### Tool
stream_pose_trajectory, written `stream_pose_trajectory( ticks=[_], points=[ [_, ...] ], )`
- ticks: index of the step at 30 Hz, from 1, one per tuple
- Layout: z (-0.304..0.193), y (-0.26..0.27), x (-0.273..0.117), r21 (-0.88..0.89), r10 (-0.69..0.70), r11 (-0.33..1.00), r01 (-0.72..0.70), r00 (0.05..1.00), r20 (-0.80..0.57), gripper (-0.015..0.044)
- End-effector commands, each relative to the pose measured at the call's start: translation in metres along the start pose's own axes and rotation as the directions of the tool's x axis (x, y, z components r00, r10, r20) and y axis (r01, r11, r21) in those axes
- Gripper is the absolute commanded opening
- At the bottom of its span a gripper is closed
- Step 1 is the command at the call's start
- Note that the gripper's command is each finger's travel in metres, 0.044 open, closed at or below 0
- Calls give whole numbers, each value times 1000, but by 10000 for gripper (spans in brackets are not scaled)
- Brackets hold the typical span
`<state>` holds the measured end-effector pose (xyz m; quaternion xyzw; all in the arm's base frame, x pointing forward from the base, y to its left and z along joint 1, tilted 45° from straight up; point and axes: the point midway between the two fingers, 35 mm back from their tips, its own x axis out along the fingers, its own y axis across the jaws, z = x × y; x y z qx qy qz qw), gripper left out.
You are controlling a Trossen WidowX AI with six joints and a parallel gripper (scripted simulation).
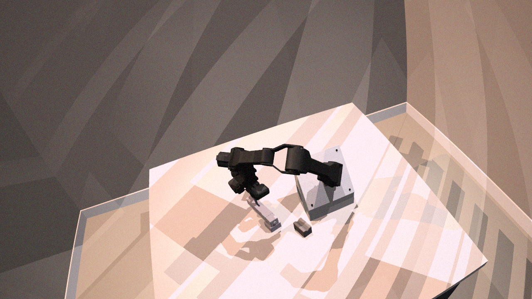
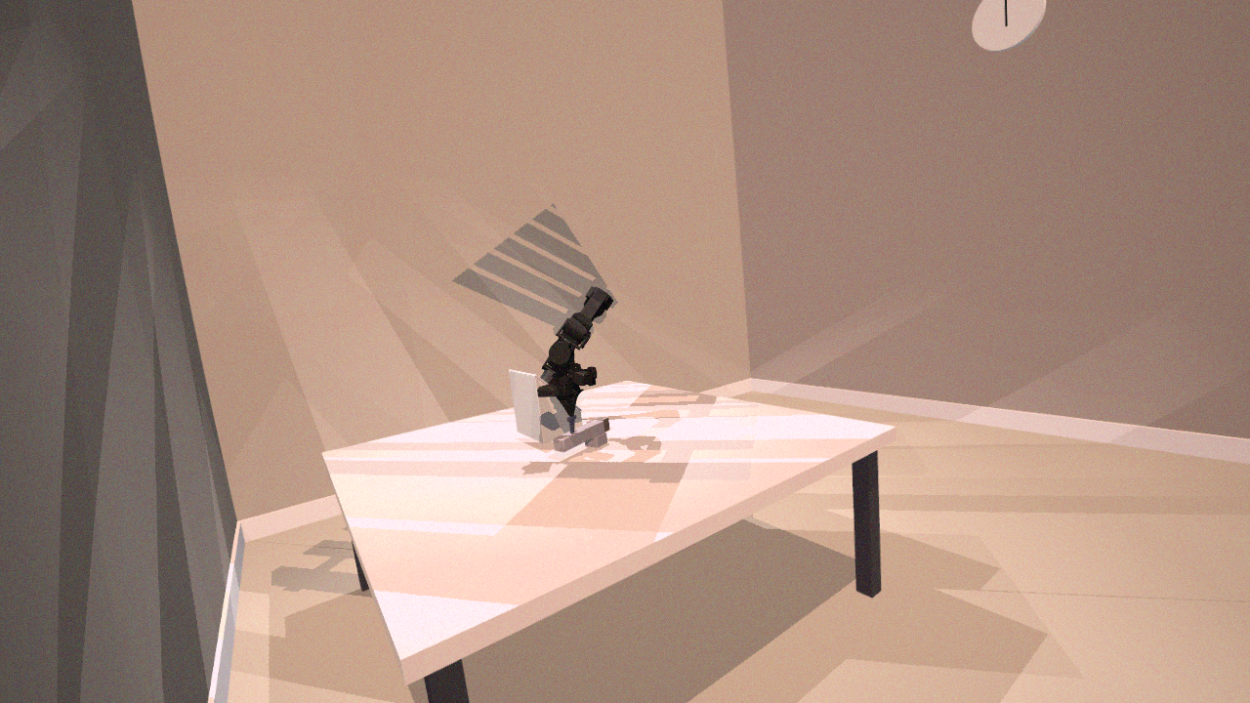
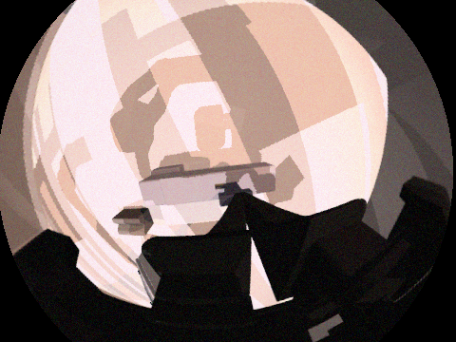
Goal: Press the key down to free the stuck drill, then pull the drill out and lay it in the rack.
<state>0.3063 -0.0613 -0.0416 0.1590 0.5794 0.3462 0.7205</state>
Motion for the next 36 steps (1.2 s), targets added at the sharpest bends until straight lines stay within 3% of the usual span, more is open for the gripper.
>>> stream_pose_trajectory(
  ticks=[1,9,13,17,22,25,26,36],
  points=[
    [-6,5,17,6,30,1000,-30,999,-43,26],
    [2,-2,-58,7,27,1000,-27,999,-45,236],
    [1,1,-50,-6,24,1000,-24,999,-37,341],
    [15,47,-23,-423,6,906,-24,999,-44,440],
    [14,119,17,-891,12,452,-44,999,-43,440],
    [2,158,38,-994,35,94,-46,998,-43,440],
    [-1,164,41,-999,40,30,-44,998,-43,440],
    [-2,167,42,-999,42,9,-43,998,-43,440]
  ],
)
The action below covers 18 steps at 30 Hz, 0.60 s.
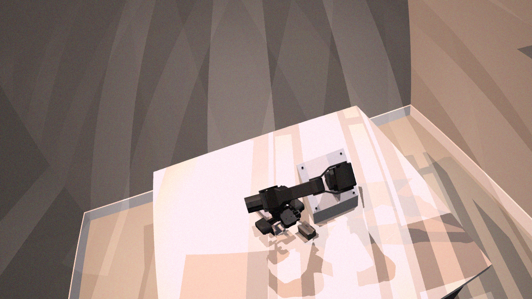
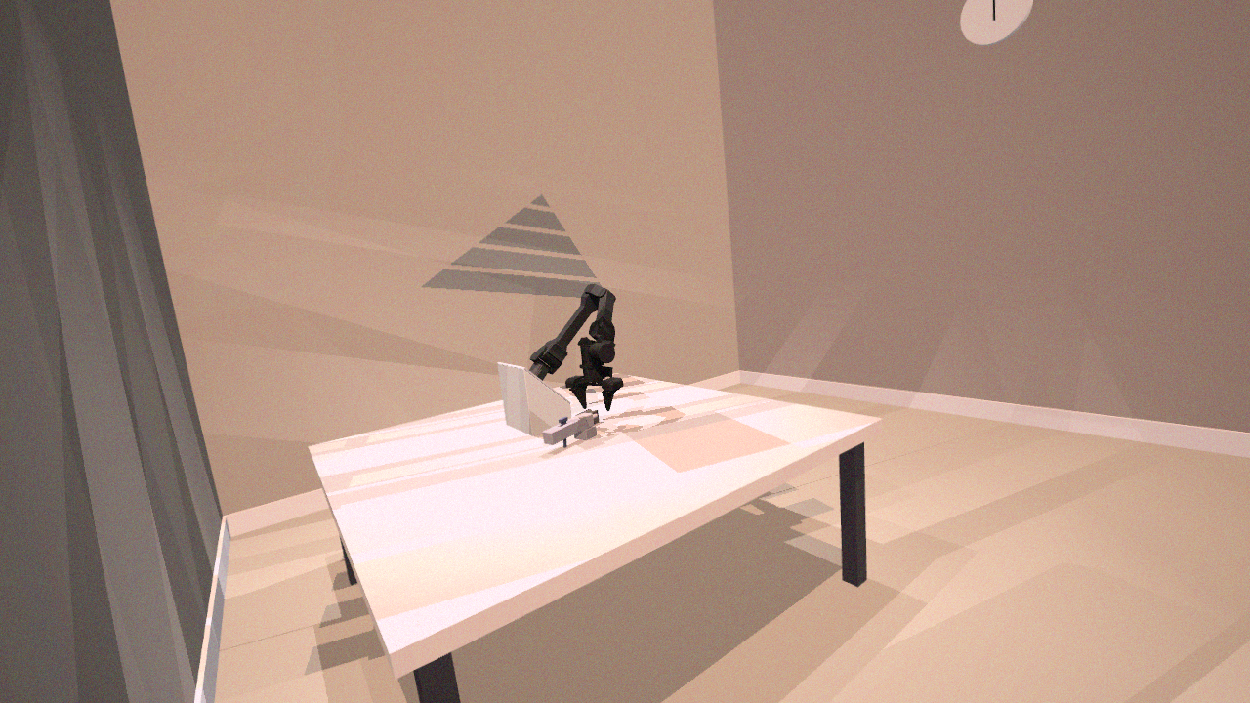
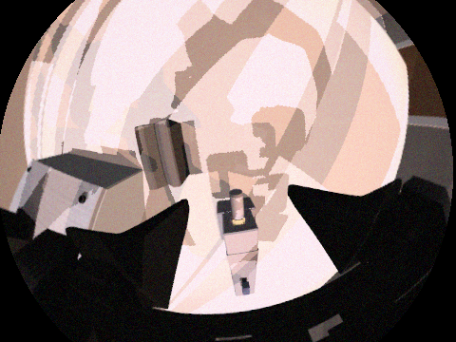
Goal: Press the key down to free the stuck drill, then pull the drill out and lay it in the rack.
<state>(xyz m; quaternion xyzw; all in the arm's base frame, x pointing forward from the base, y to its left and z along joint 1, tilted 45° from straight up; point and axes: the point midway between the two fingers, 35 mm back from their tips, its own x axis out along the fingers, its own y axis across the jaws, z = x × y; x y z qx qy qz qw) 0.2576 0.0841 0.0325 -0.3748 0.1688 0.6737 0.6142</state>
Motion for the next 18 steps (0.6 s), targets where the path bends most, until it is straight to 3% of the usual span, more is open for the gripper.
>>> stream_pose_trajectory(
  ticks=[1,18],
  points=[
    [1,2,1,-11,-1,1000,1,1000,4,440],
    [-4,1,17,-11,-1,1000,1,1000,4,440]
  ],
)
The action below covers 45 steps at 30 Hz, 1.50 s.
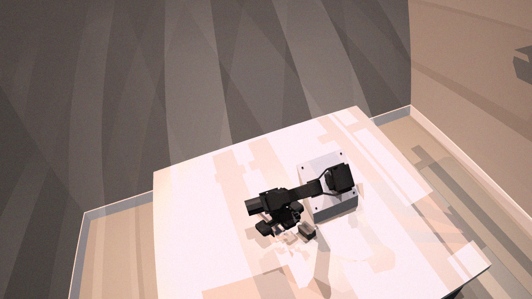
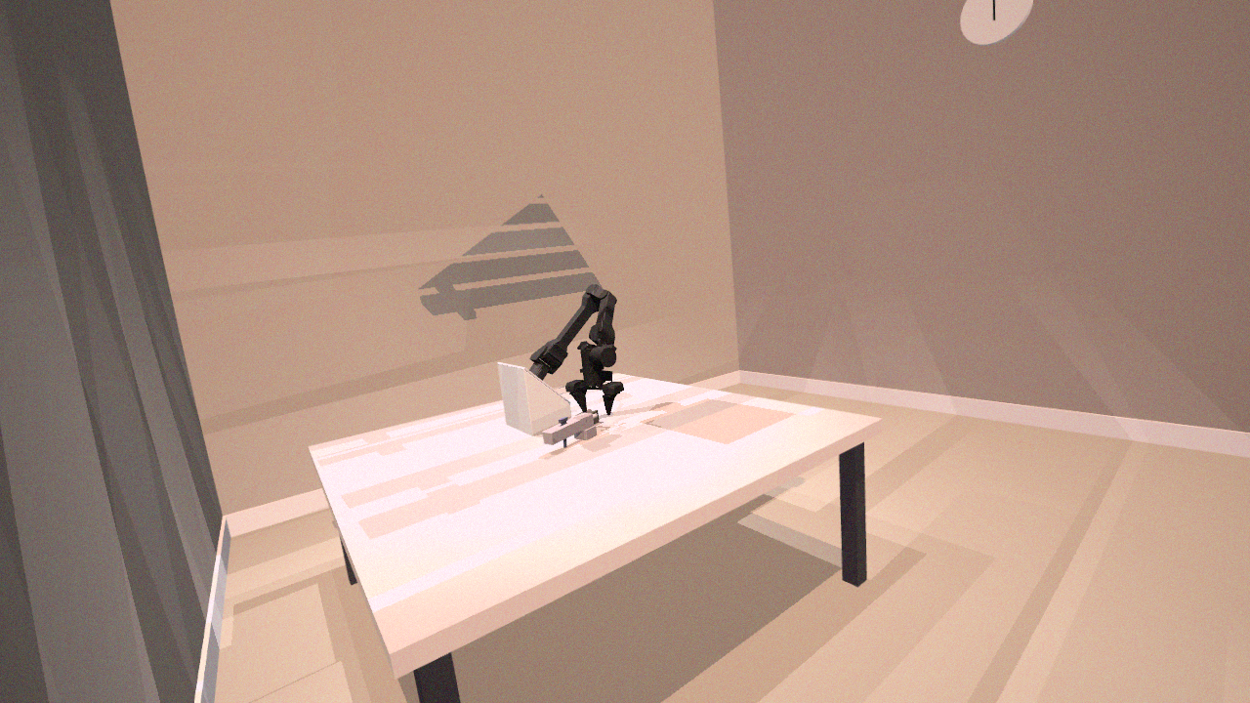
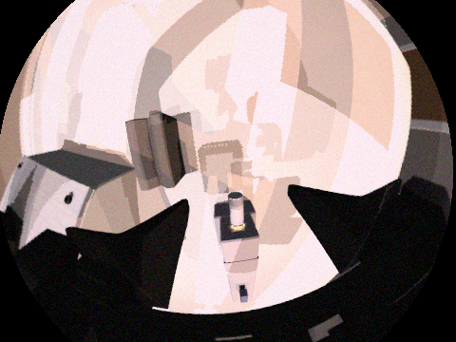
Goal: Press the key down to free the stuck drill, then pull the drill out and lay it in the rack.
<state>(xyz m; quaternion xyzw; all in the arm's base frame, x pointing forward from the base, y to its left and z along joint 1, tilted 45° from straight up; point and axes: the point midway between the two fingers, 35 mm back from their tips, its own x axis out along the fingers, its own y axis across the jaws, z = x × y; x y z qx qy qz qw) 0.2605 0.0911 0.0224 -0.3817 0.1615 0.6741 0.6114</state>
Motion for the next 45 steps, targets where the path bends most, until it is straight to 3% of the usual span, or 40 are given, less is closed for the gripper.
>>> stream_pose_trajectory(
  ticks=[1,24,39,45],
  points=[
    [-2,2,6,9,3,1000,-3,1000,5,440],
    [-9,4,40,10,2,1000,-2,1000,7,440],
    [-9,1,37,0,0,1000,0,1000,3,46],
    [-9,1,37,0,0,1000,0,1000,3,6]
  ],
)
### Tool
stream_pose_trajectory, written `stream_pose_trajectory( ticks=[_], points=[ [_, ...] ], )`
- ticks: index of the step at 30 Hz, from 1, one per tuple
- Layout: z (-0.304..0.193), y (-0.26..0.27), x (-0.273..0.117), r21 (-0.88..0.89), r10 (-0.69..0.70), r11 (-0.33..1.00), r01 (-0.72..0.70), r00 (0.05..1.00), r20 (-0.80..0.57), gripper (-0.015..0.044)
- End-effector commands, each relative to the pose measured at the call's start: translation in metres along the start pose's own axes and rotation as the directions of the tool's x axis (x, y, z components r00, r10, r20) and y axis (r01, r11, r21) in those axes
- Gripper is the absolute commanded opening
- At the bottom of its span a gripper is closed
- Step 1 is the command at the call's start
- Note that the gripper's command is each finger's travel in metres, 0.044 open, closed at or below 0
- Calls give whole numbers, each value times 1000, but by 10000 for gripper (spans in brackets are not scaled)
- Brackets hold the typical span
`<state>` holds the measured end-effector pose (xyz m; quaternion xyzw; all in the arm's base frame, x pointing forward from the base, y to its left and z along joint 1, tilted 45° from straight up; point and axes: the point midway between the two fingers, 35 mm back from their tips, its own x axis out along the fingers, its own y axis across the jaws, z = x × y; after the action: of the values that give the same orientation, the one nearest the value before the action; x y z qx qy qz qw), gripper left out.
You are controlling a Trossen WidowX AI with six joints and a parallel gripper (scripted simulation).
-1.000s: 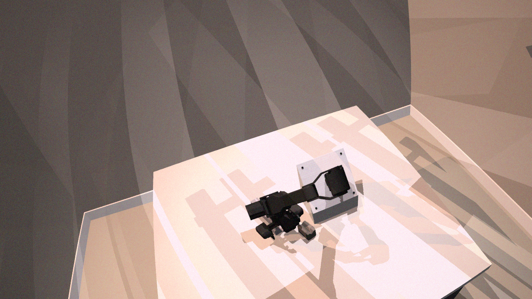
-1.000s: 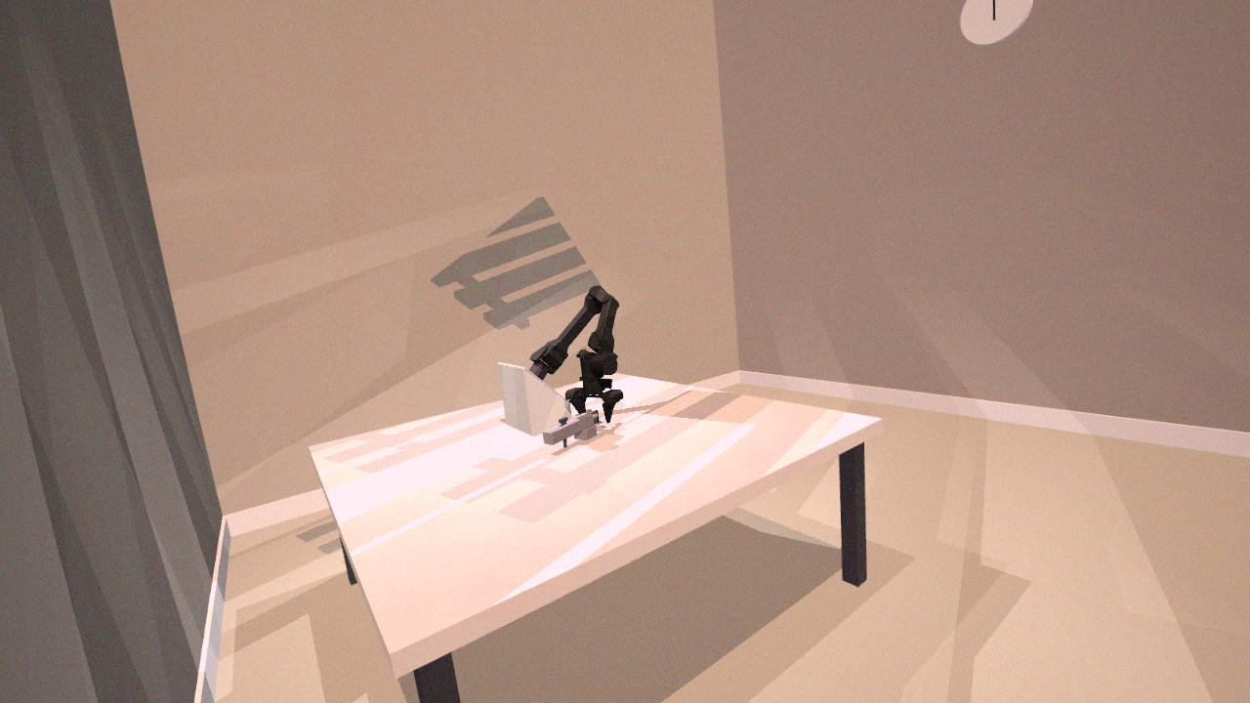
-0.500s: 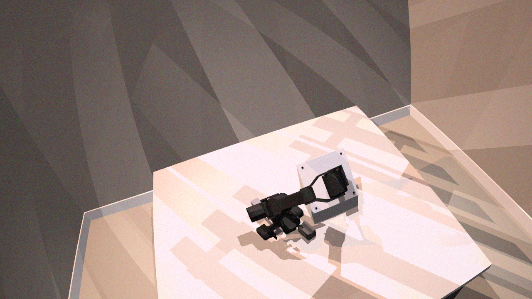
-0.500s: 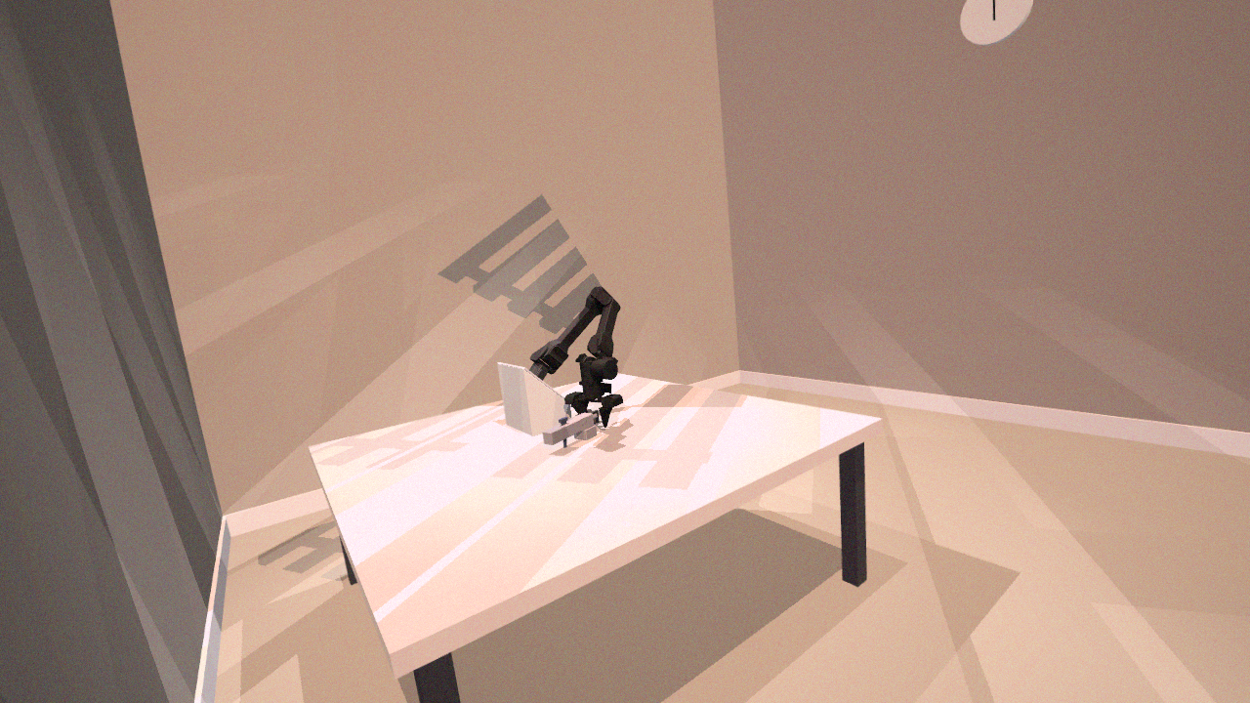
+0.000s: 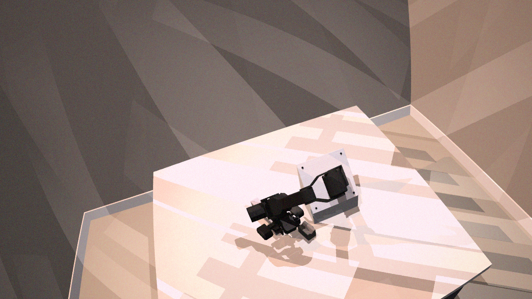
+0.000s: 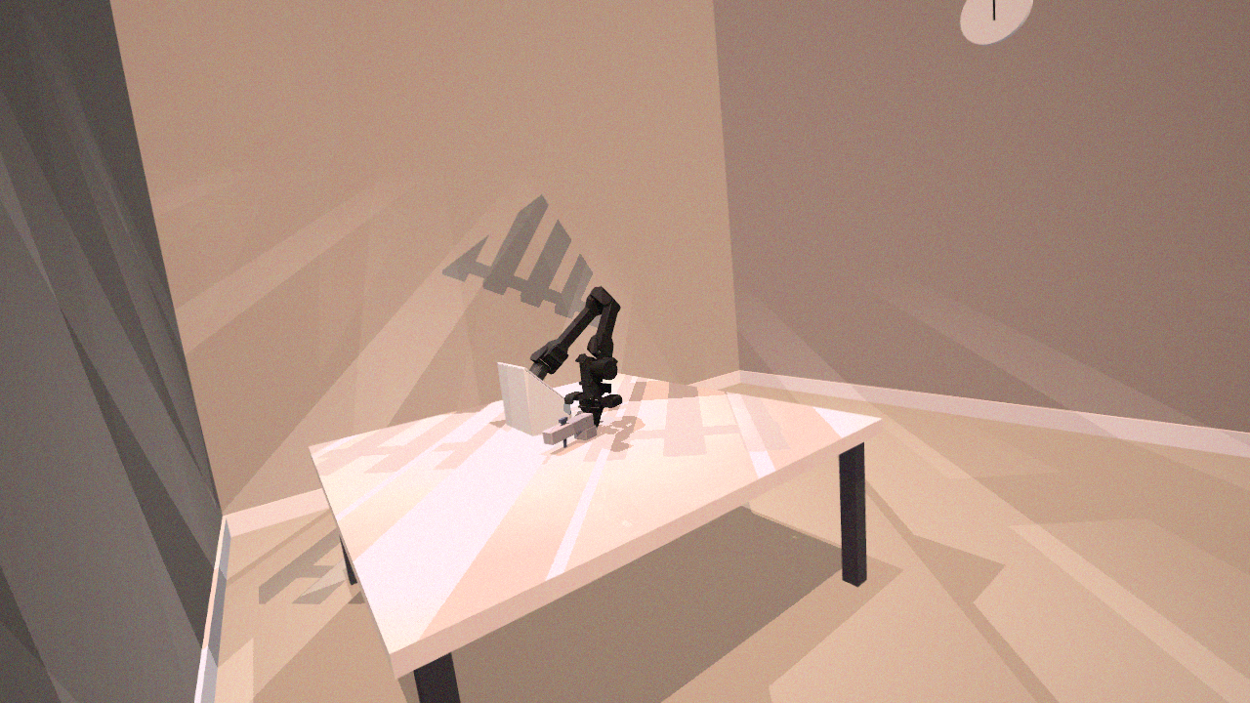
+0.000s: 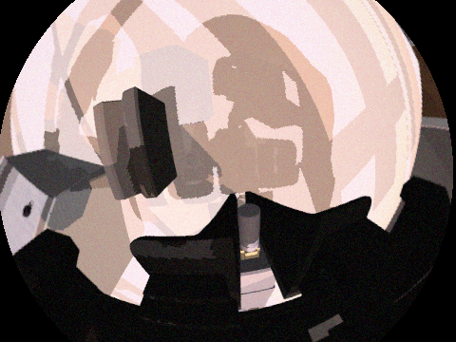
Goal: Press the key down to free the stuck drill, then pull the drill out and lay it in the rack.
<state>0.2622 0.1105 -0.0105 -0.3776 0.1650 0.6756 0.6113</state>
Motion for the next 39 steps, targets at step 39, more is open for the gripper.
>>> stream_pose_trajectory(
  ticks=[39],
  points=[
    [41,0,0,-1,0,1000,0,1000,8,131]
  ],
)
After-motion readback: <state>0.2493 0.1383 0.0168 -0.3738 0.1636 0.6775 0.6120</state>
